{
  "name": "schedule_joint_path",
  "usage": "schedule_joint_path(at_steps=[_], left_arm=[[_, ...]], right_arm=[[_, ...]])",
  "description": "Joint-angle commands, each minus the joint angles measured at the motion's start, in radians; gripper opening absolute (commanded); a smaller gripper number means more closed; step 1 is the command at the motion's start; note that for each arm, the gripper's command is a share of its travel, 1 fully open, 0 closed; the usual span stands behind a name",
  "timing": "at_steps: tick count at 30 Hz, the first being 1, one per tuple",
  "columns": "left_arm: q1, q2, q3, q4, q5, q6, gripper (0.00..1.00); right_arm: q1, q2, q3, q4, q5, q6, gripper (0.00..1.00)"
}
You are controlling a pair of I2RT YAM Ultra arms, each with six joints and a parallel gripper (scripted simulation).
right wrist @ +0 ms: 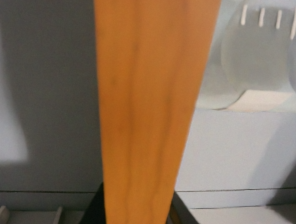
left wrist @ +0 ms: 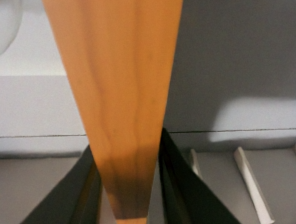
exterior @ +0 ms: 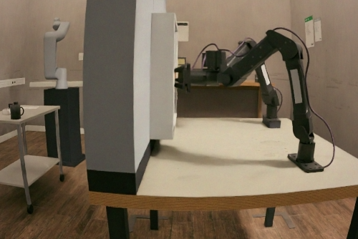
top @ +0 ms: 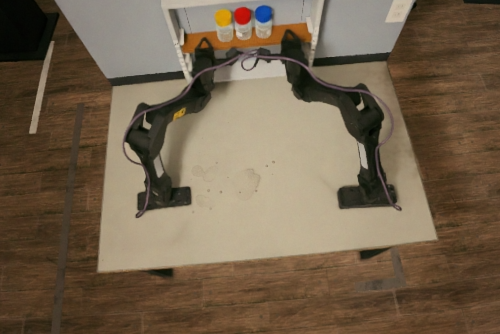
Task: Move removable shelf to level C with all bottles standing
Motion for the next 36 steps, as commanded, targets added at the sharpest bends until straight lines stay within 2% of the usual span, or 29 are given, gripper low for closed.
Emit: schedule_joint_path(at_steps=[1,13,15,30,36], left_arm=[[0.005,0.008,0.003,0.027,0.010,-0.003,0.40],[0.005,0.008,0.002,0.027,0.010,-0.003,0.67],[0.005,0.008,0.002,0.027,0.010,-0.003,0.67],[0.005,0.008,0.002,0.027,0.010,-0.003,1.00],[-0.003,-0.007,-0.015,0.030,0.002,-0.003,1.00]], right_arm=[[-0.006,0.011,0.006,0.012,-0.008,0.001,0.40],[-0.006,0.011,0.006,0.012,-0.008,0.001,0.67],[-0.006,0.011,0.006,0.012,-0.008,0.001,0.67],[-0.006,0.011,0.006,0.012,-0.008,0.001,1.00],[0.000,-0.003,-0.015,0.019,-0.002,0.001,1.00]])
